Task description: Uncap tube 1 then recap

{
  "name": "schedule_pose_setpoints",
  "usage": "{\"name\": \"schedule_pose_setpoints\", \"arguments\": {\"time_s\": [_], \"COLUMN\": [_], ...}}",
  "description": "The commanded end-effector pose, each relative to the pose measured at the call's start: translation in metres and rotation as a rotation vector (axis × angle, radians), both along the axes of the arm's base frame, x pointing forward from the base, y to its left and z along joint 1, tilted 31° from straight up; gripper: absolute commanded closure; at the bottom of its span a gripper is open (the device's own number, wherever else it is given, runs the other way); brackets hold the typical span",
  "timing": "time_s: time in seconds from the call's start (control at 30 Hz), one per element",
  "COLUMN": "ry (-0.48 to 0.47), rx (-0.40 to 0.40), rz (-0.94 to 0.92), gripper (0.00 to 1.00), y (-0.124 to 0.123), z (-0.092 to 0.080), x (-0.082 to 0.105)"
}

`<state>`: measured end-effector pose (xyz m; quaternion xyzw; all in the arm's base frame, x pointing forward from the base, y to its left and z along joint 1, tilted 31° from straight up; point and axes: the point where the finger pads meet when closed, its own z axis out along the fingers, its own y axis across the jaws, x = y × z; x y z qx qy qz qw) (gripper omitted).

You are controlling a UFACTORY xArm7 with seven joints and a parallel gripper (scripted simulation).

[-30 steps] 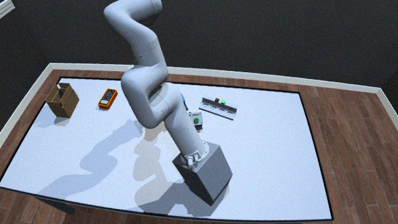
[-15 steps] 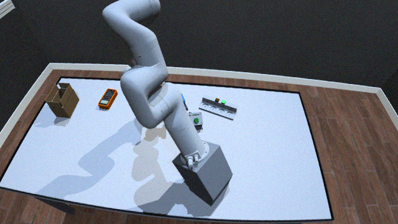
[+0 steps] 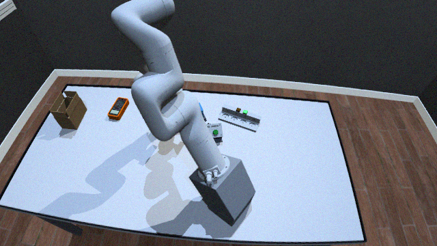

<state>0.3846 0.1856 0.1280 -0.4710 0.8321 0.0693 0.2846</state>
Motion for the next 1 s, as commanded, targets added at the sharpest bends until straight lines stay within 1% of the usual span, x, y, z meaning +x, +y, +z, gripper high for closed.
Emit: {"name": "schedule_pose_setpoints", "arguments": {"time_s": [0.0, 0.37, 0.5, 0.67, 0.73, 0.8, 0.97], "ry": [0.037, 0.037, -0.079, -0.169, -0.169, -0.239, -0.325], "rx": [-0.023, -0.023, -0.145, -0.241, -0.241, -0.313, -0.406], "rz": [-0.008, -0.008, 0.253, 0.455, 0.455, 0.613, 0.807], "gripper": [0.54, 0.54, 0.54, 0.54, 0.54, 0.54, 0.54], "y": [-0.0002, -0.0002, -0.0004, -0.0004, -0.0004, -0.0004, -0.0004], "z": [0.0016, 0.0016, 0.002, 0.0021, 0.0021, 0.002, 0.002], "x": [0.0011, 0.0011, 0.0009, 0.0009, 0.0009, 0.0009, 0.0009]}}
